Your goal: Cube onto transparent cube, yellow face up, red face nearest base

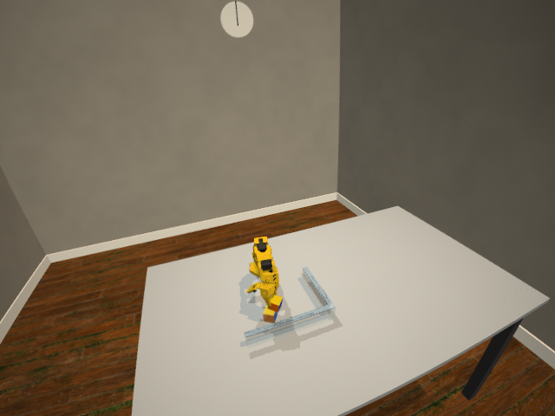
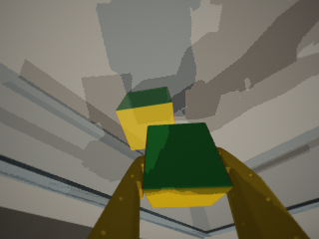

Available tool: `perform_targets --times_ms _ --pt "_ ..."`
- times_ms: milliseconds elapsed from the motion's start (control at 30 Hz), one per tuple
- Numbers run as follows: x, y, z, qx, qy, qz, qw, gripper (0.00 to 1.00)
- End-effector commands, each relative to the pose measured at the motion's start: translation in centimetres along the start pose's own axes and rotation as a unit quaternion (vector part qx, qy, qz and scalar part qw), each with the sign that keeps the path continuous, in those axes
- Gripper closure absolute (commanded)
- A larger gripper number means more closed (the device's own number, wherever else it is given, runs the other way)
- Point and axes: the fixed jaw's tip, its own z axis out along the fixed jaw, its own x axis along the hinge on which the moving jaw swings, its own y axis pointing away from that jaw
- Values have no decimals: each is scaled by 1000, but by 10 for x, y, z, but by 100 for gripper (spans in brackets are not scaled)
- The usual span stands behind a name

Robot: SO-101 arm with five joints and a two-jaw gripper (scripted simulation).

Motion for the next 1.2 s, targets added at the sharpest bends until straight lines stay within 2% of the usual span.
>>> perform_targets --times_ms 0,1167 --pt "12 24 -47 -103 63 -16 992 78" --pt "7 30 -49 -114 58 -58 990 78"
